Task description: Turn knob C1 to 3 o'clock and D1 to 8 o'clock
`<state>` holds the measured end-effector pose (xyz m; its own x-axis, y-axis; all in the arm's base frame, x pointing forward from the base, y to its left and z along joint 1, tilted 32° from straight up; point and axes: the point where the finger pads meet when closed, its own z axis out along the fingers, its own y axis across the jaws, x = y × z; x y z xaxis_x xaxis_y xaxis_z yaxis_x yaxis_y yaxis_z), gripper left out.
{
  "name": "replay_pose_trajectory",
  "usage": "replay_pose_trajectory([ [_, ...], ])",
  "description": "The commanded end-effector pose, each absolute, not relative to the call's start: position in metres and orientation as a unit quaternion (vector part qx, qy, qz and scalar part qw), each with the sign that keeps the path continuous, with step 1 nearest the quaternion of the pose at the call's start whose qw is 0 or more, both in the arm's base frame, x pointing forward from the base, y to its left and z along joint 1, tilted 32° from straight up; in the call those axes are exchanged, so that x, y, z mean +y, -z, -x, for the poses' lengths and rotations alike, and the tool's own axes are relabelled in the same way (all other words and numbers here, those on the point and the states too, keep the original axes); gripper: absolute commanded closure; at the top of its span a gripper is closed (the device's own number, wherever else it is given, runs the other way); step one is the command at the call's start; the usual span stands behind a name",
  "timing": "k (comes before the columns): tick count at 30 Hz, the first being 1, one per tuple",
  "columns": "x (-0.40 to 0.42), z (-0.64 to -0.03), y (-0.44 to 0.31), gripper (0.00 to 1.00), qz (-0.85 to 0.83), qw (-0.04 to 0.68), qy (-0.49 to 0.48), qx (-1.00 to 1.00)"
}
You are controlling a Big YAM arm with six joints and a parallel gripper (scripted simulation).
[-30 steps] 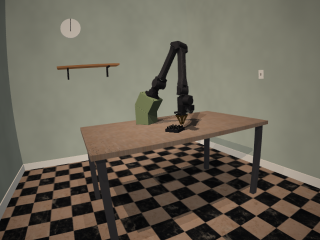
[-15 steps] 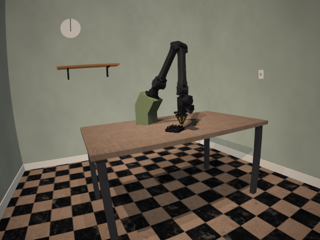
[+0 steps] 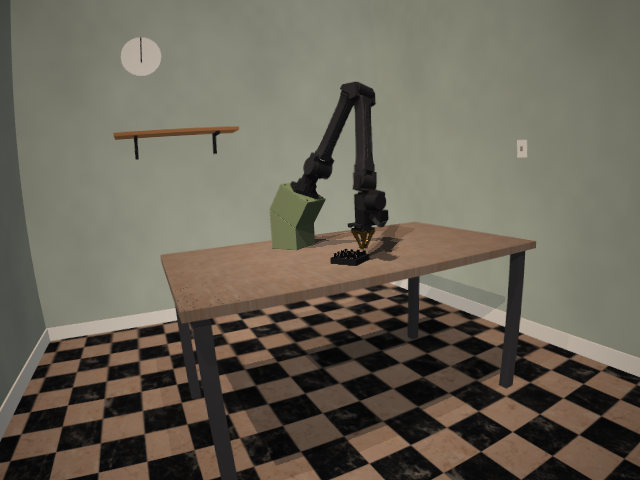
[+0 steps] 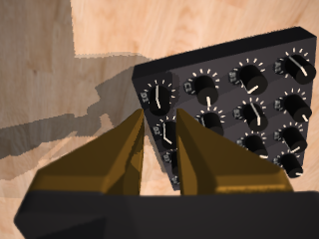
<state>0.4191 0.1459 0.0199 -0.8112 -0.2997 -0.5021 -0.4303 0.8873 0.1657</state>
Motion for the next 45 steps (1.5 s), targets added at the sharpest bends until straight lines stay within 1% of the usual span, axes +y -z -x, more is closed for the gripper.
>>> replay_pose_trajectory([
  [1,0.1516,-0.4257,-0.0315,0.82,0.196,0.256,-0.138,0.936],
  [45,0.1516,-0.4245,-0.0328,0.82,0.196,0.259,-0.138,0.936],
])
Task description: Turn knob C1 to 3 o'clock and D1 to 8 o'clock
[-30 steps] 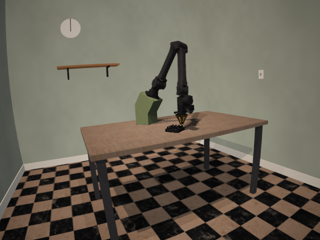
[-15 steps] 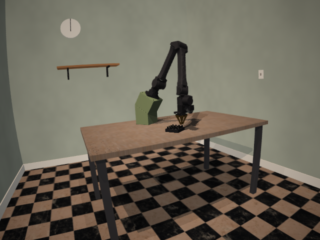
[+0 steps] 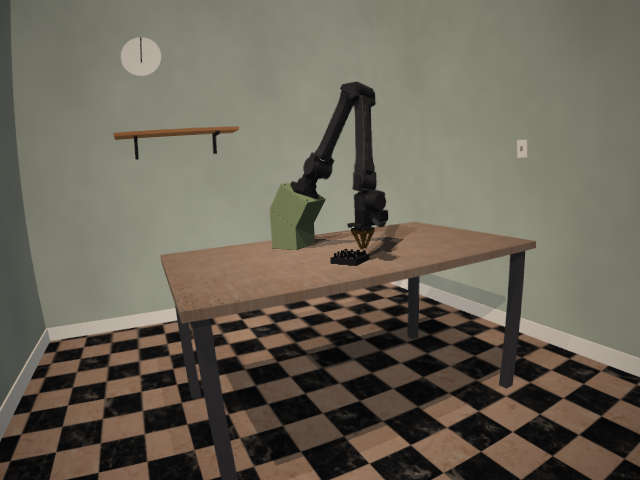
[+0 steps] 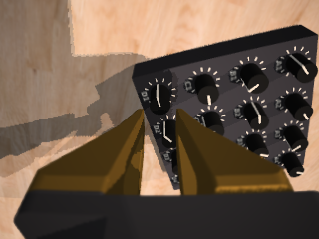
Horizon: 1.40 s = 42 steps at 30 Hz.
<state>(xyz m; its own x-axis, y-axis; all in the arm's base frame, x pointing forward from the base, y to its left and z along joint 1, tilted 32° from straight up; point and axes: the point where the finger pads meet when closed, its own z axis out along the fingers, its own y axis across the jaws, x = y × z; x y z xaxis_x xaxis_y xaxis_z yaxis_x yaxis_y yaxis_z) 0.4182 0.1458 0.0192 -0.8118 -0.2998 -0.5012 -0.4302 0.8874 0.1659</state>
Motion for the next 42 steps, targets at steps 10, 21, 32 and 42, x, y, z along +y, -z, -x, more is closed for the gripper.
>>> replay_pose_trajectory([
  [10,0.152,-0.424,-0.033,0.82,0.196,0.259,-0.138,0.936],
  [21,0.152,-0.424,-0.033,0.82,0.196,0.259,-0.138,0.936],
  [32,0.152,-0.424,-0.020,0.82,0.195,0.246,-0.138,0.939],
  [42,0.156,-0.432,-0.019,0.82,0.195,0.252,-0.138,0.938],
])
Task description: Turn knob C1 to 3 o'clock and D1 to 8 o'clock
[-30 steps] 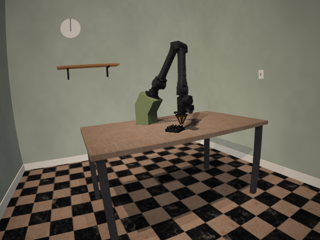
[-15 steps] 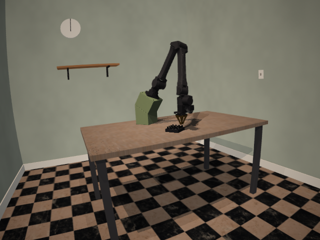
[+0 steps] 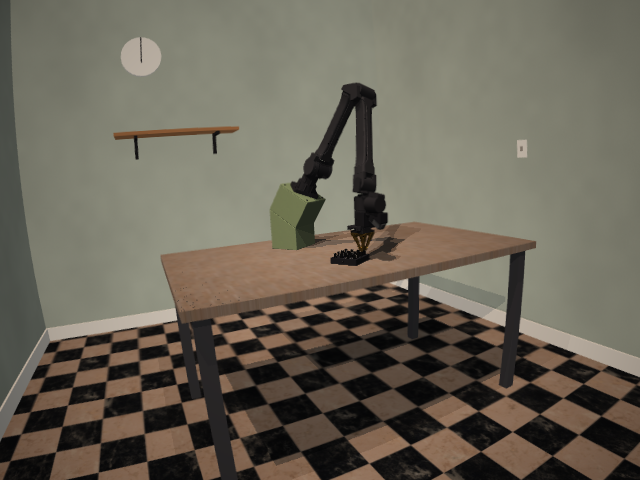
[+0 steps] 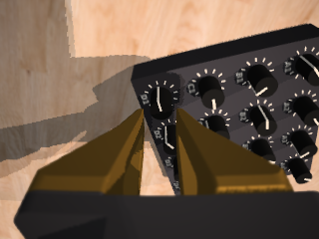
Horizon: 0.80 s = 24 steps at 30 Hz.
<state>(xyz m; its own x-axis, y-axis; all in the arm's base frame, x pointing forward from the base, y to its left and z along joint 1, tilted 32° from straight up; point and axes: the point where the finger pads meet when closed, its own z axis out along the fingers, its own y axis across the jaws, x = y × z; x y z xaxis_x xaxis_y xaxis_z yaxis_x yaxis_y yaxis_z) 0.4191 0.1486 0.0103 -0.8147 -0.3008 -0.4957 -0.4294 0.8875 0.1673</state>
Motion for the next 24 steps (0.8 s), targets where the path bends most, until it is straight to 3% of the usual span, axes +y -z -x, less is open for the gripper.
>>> replay_pose_trajectory([
  [1,0.155,-0.434,-0.025,0.82,0.196,0.260,-0.138,0.936],
  [24,0.157,-0.433,-0.019,0.82,0.196,0.257,-0.138,0.936],
])
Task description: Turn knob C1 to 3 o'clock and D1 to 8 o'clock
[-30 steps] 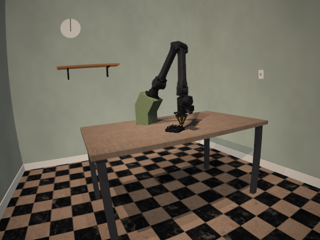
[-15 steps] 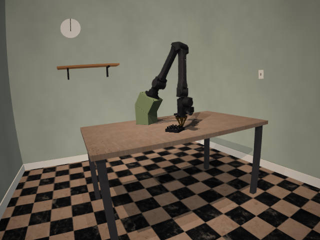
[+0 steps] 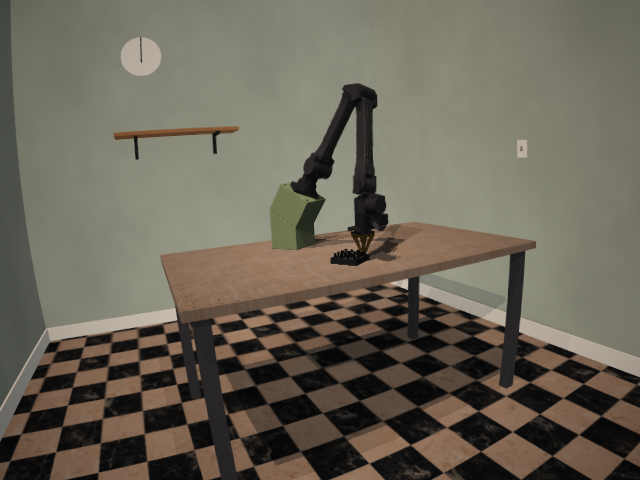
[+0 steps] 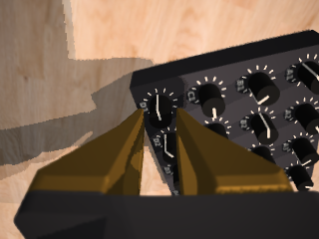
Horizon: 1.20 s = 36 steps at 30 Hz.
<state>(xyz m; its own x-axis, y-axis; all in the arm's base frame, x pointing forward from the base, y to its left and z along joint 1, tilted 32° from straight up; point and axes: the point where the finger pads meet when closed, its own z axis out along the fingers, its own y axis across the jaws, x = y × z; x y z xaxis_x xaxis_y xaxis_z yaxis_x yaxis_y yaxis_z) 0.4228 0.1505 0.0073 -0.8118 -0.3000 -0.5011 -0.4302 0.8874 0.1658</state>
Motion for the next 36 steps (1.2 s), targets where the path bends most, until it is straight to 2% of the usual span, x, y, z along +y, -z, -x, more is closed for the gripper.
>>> replay_pose_trajectory([
  [1,0.1571,-0.4331,-0.0189,0.82,0.196,0.257,-0.138,0.936],
  [24,0.1571,-0.4331,-0.0189,0.82,0.196,0.257,-0.138,0.936],
  [25,0.1571,-0.4331,-0.0189,0.92,0.196,0.257,-0.138,0.936],
  [36,0.1571,-0.4331,-0.0190,0.92,0.196,0.257,-0.138,0.936],
])
